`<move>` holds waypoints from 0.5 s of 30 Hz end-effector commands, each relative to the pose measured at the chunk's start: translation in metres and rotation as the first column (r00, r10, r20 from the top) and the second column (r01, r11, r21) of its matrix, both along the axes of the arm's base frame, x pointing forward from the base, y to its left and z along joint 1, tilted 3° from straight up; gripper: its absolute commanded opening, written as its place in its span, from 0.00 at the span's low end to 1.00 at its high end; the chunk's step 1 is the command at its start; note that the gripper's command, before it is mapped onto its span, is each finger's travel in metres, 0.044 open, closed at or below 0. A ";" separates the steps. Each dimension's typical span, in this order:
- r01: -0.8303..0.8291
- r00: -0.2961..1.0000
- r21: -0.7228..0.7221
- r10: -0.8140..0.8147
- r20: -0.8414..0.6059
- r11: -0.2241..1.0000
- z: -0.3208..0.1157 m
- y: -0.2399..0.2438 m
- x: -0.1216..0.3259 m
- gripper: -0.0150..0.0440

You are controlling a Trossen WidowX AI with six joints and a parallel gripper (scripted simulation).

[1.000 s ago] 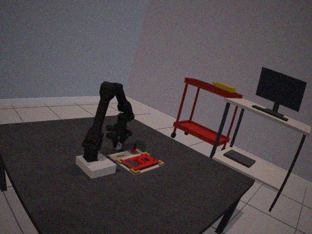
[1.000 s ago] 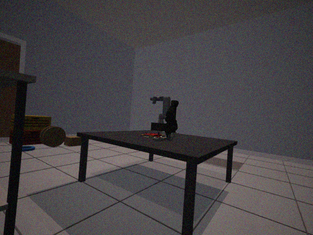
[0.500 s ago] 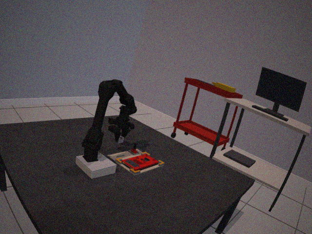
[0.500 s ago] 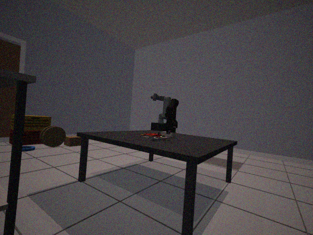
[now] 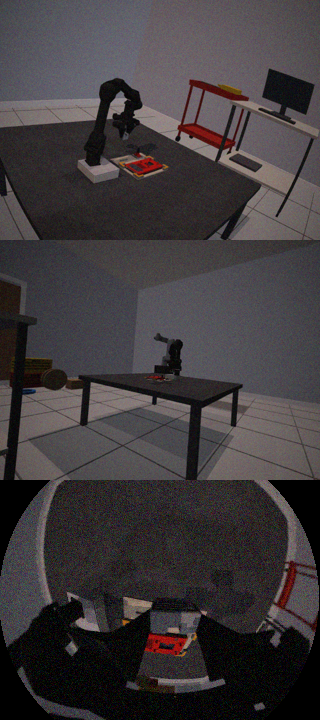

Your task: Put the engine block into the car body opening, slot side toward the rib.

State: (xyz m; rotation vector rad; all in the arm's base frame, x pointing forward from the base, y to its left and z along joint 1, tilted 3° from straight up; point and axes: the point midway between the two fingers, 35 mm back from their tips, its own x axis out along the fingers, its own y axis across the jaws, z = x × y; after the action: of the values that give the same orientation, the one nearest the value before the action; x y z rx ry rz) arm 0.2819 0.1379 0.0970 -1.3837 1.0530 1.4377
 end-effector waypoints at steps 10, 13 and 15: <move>-0.005 1.000 0.005 0.005 0.001 1.000 0.024 -0.001 -0.004 0.25; -0.005 1.000 0.005 0.005 0.001 1.000 0.011 0.007 -0.004 0.25; -0.005 1.000 0.005 0.005 0.001 1.000 0.011 0.007 -0.004 0.25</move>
State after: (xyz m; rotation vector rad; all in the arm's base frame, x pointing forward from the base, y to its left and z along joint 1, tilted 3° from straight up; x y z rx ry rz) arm 0.2788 0.1410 0.1152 -1.3923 1.0370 1.4388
